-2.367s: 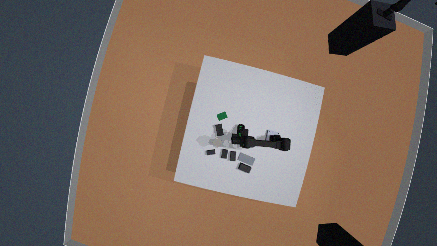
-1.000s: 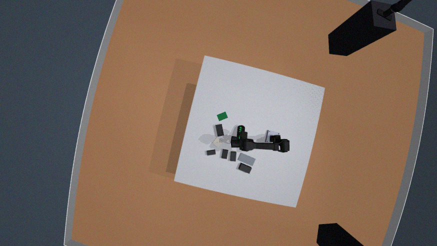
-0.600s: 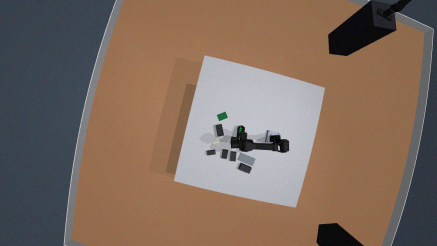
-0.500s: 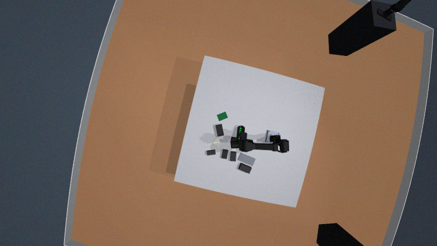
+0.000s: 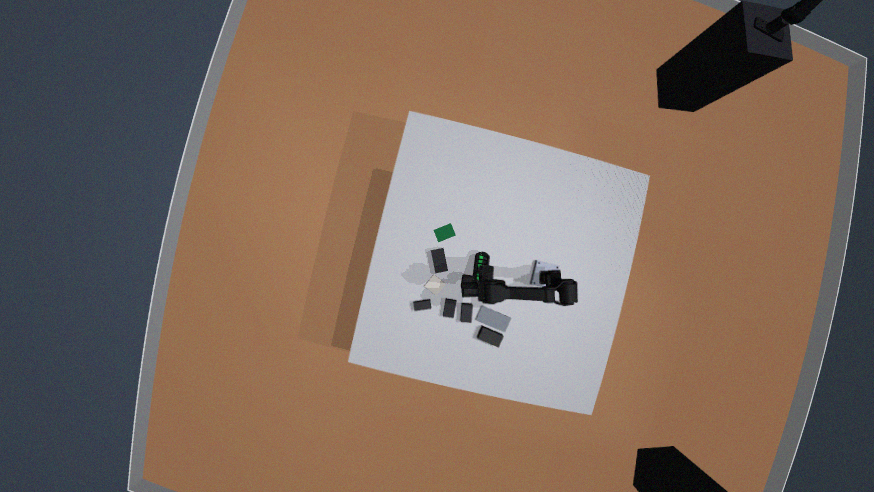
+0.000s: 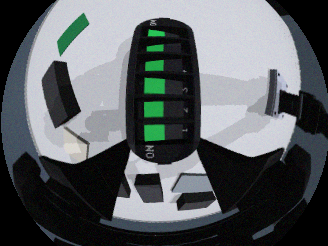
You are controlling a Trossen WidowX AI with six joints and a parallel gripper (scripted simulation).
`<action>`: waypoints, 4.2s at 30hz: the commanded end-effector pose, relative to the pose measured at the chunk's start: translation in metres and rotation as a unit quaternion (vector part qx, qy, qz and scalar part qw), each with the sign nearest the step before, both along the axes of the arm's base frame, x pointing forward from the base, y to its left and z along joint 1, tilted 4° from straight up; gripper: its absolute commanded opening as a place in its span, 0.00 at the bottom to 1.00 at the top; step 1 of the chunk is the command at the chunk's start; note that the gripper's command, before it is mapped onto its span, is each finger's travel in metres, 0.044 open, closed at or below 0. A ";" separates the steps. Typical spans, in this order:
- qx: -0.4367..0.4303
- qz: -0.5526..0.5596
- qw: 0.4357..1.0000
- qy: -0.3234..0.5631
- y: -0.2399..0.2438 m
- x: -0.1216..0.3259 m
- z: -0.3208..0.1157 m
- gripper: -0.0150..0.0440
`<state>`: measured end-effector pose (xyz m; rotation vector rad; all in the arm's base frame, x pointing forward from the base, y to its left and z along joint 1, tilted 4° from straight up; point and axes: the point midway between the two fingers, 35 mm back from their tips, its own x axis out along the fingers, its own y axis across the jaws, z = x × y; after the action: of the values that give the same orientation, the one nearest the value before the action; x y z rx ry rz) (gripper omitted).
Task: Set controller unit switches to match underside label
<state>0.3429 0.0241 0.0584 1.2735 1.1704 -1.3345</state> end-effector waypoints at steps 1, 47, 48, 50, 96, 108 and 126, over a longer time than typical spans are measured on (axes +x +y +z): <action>-0.002 -0.003 1.000 -0.001 -0.002 0.000 -0.003 0.82; -0.001 -0.002 1.000 -0.001 -0.001 -0.001 -0.032 0.83; 0.000 -0.002 1.000 -0.001 -0.001 -0.001 -0.032 0.83; 0.001 -0.001 1.000 -0.001 0.000 -0.001 -0.031 0.83; 0.001 -0.002 1.000 -0.002 -0.057 -0.004 0.059 1.00; 0.001 -0.002 1.000 -0.002 -0.057 -0.004 0.059 0.60; 0.001 -0.002 1.000 -0.002 -0.057 -0.004 0.059 0.25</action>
<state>0.3389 -0.0333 0.1174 1.2794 1.1670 -1.3310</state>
